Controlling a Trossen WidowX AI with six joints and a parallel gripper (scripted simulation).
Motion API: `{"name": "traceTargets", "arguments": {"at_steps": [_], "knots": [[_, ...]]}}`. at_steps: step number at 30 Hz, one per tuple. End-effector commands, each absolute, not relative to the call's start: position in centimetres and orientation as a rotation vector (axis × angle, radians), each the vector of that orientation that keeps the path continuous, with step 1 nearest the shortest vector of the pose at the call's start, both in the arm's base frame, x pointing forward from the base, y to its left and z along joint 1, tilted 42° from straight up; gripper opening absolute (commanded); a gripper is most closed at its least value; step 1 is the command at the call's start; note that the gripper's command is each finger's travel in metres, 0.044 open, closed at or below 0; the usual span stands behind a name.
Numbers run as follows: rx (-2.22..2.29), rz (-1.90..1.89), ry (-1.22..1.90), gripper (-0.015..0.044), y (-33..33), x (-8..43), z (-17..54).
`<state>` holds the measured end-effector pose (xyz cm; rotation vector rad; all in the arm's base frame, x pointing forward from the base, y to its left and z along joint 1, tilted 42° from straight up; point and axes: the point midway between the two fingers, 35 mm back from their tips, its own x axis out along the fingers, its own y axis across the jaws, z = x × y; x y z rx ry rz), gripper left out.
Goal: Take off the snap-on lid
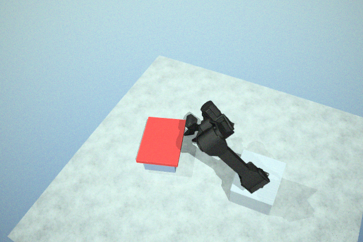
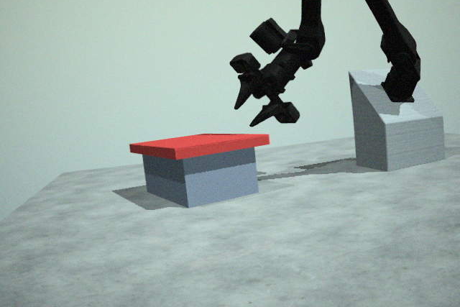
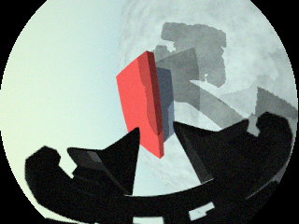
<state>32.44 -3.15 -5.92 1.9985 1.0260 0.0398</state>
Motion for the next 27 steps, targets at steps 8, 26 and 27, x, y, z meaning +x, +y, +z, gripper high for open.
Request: {"name": "traceTargets", "arguments": {"at_steps": [8, 26, 27], "knots": [[1.998, 0.025, 1.033, 0.0235, -2.0, 33.7, -6.8], [2.003, 0.032, 1.029, 0.0235, 0.2, 35.6, -7.7], [2.004, 0.033, 1.028, 0.0235, 0.3, 35.7, -7.7]]}}
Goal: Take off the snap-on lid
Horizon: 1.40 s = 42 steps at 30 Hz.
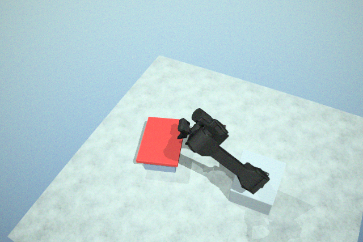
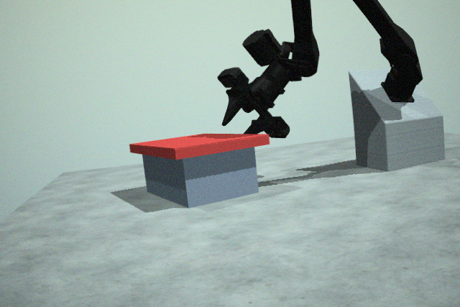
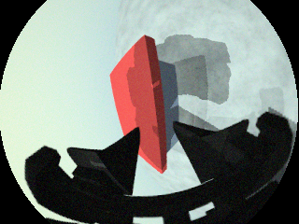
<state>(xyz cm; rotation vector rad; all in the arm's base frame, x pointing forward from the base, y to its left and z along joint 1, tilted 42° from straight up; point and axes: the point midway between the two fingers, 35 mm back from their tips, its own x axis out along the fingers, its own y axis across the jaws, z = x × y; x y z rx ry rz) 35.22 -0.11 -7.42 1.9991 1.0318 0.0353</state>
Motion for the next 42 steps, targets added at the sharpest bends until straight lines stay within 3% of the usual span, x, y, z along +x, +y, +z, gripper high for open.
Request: {"name": "traceTargets", "arguments": {"at_steps": [1, 9, 12, 22, 26, 42], "knots": [[2.005, 0.033, 1.028, 0.0235, 0.45, 35.81, -7.74], [2.011, 0.040, 1.024, 0.0235, 1.19, 36.32, -7.91], [2.011, 0.040, 1.024, 0.0156, 1.19, 36.32, -7.91], [2.011, 0.040, 1.024, 0.0090, 1.19, 36.32, -7.91], [2.011, 0.040, 1.024, 0.0000, 1.19, 36.32, -7.91], [2.008, 0.047, 1.027, 0.0000, 1.03, 36.25, -7.65]]}}
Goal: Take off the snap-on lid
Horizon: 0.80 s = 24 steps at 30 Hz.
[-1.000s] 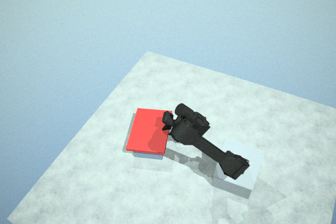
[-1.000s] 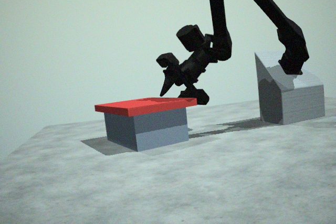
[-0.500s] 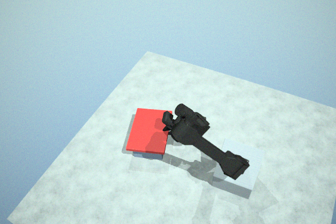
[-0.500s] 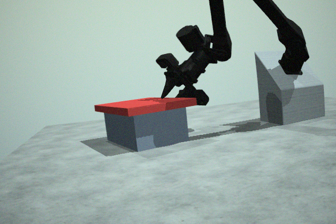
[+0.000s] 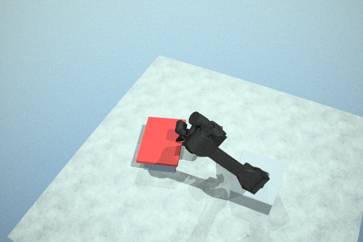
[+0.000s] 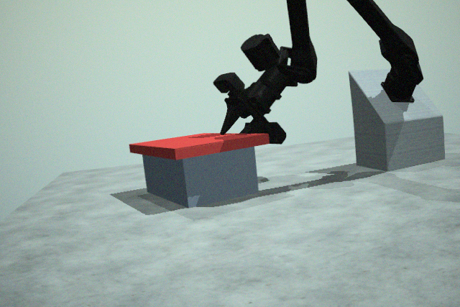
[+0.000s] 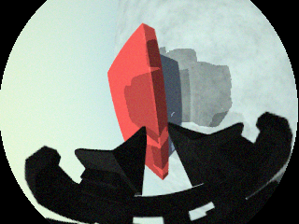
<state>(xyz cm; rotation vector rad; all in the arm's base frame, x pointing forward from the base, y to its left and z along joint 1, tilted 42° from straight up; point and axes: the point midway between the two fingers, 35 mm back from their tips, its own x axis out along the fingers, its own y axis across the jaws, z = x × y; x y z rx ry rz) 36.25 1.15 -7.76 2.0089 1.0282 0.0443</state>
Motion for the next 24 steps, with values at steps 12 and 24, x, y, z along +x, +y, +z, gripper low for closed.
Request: {"name": "traceTargets", "arguments": {"at_steps": [12, 24], "knots": [[2.008, 0.047, 1.027, 0.0000, 0.87, 36.25, -7.47], [2.008, 0.047, 1.027, 0.0000, 0.70, 36.21, -7.29]]}}
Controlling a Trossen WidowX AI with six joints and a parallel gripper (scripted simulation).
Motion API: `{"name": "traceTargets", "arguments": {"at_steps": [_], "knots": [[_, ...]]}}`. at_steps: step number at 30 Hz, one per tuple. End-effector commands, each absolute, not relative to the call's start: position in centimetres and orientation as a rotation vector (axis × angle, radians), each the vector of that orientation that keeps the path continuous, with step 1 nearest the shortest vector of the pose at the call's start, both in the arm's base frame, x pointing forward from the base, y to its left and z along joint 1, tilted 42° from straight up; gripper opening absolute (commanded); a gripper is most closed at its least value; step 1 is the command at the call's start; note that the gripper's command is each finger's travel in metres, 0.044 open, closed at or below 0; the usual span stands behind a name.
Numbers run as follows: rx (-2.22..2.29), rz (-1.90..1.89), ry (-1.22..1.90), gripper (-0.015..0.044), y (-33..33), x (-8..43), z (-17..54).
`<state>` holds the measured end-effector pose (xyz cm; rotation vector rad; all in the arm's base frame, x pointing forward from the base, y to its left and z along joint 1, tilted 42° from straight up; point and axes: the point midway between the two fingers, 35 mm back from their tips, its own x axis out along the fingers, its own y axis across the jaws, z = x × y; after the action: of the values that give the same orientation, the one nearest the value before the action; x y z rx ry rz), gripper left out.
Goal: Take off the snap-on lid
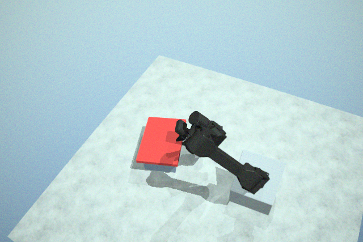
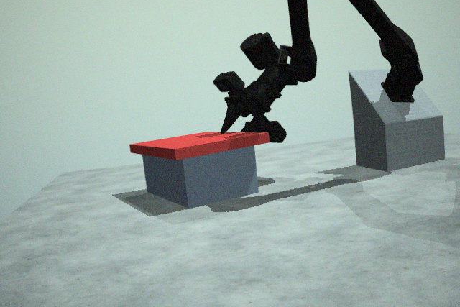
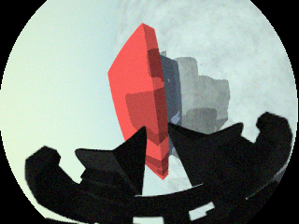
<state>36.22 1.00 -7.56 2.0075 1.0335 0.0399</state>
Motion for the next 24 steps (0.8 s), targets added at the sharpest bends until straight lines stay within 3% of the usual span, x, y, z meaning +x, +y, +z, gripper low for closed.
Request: {"name": "traceTargets", "arguments": {"at_steps": [1, 24], "knots": [[2.008, 0.047, 1.027, 0.0000, 0.69, 36.21, -7.28], [2.008, 0.046, 1.027, 0.0000, 0.39, 36.14, -6.92]]}}
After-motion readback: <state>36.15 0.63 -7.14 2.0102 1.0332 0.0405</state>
